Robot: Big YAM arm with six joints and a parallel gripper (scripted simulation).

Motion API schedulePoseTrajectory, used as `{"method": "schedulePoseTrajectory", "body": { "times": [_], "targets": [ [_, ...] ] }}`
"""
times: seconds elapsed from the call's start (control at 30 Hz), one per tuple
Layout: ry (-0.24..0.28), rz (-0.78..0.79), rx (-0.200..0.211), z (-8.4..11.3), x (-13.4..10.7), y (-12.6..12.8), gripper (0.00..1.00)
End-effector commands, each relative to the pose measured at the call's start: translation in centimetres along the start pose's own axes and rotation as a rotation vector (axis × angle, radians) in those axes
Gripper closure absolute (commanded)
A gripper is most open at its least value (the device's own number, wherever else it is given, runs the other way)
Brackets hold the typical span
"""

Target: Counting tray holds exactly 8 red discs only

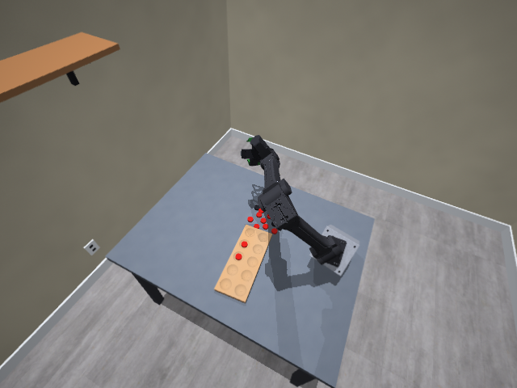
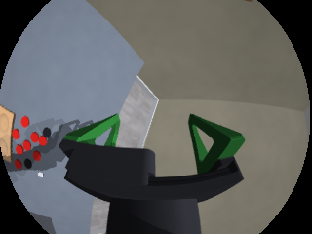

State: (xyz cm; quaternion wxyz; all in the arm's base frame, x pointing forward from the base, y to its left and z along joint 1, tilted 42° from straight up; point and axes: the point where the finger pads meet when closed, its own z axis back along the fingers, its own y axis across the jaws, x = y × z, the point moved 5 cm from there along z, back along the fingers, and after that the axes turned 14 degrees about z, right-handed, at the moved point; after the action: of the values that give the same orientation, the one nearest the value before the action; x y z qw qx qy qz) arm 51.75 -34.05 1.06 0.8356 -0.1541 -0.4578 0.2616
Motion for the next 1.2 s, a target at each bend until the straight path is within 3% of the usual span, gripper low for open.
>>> {"method": "schedulePoseTrajectory", "body": {
  "times": [0.0,0.53,0.57,0.7,0.8,0.83,0.9,0.93,0.97,1.1,1.13,1.17],
  "targets": [
    [-0.002,0.003,-0.011,0.2,0.1,-0.6,0.00],
    [-0.002,0.003,-0.011,0.2,0.1,-0.6,0.00],
    [-0.014,0.011,-0.038,0.4,0.8,-2.2,0.54],
    [0.005,-0.027,0.050,0.9,2.3,0.6,0.54],
    [0.053,-0.094,0.185,1.8,3.8,3.9,0.54],
    [0.053,-0.094,0.185,1.8,3.8,3.9,0.54],
    [0.098,-0.154,0.311,2.5,5.2,6.8,0.54],
    [0.077,-0.133,0.281,2.0,6.4,4.7,0.54],
    [0.102,-0.167,0.352,2.3,7.2,6.4,0.54],
    [0.115,-0.180,0.371,2.4,6.4,7.5,0.54],
    [0.146,-0.219,0.363,2.6,3.8,7.3,0.54],
    [0.147,-0.222,0.454,1.9,6.7,9.4,0.54]
  ]
}}
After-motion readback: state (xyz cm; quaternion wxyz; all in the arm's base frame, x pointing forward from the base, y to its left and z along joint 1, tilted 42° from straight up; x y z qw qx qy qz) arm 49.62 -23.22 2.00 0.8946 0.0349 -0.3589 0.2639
